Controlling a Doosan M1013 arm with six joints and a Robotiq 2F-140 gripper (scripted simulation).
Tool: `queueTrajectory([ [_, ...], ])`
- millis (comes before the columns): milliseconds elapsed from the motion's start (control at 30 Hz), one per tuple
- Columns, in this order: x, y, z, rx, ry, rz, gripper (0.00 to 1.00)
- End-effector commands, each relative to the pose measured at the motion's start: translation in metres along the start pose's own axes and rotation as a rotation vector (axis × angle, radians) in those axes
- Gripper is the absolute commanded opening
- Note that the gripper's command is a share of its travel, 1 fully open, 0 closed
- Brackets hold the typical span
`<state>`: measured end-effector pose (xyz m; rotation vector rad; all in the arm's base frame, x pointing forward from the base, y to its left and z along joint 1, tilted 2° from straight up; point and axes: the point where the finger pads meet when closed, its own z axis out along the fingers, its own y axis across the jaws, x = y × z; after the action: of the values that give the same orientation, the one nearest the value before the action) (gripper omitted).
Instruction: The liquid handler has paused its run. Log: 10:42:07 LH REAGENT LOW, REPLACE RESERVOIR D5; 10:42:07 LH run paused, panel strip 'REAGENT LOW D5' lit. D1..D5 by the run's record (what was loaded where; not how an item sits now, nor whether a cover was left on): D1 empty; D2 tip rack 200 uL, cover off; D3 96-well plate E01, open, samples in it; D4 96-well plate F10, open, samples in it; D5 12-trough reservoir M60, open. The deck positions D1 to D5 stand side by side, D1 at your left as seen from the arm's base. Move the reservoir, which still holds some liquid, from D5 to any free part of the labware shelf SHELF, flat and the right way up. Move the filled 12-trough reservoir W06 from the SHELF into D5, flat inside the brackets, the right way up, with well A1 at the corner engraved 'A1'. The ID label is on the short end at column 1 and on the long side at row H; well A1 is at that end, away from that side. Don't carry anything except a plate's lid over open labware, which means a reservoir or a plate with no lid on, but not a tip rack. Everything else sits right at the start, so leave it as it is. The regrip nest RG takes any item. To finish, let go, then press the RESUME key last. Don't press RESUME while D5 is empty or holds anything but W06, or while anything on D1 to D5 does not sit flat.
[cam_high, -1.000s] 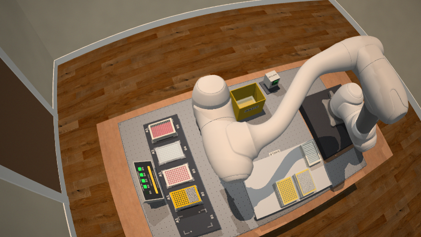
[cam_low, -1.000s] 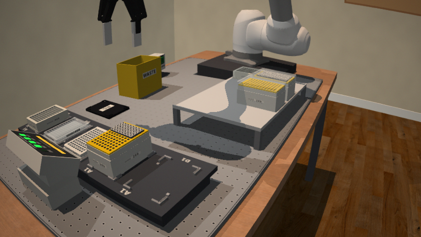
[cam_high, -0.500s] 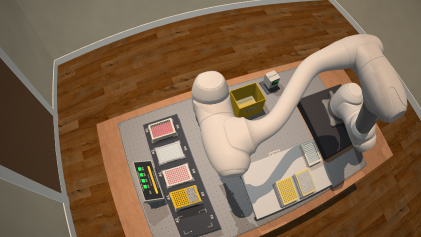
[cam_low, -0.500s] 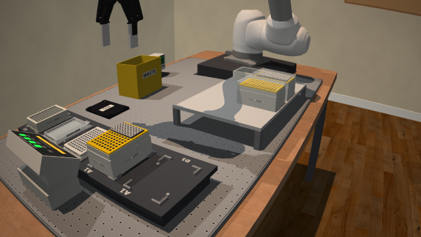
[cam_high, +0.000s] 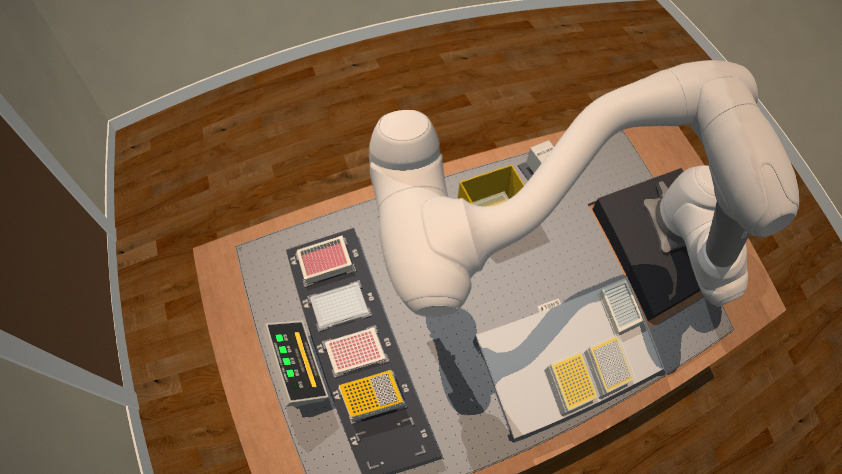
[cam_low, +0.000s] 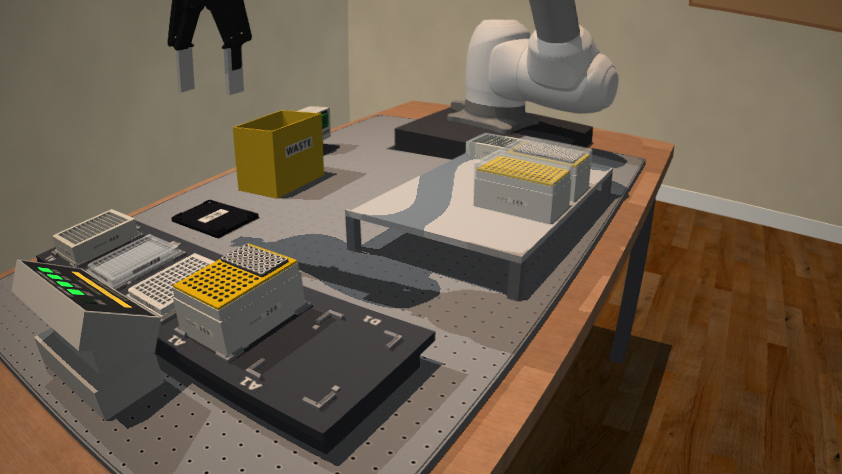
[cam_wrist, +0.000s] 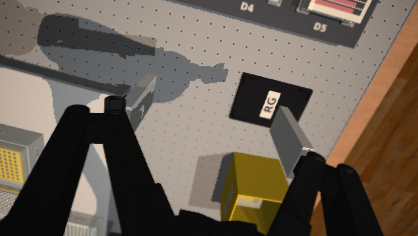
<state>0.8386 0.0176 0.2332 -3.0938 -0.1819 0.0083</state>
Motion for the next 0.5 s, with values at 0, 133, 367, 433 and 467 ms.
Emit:
queueTrajectory([
  [0,0.0,0.012,0.0,0.0,0.0,-0.001,0.77],
  [133,0.0,0.032,0.0,0.0,0.0,-0.001,0.77],
  [367,0.001,0.057,0.0,0.0,0.0,-0.001,0.77],
  [433,0.001,0.067,0.0,0.0,0.0,-0.001,0.77],
  [467,0.001,0.072,0.0,0.0,0.0,-0.001,0.77],
])
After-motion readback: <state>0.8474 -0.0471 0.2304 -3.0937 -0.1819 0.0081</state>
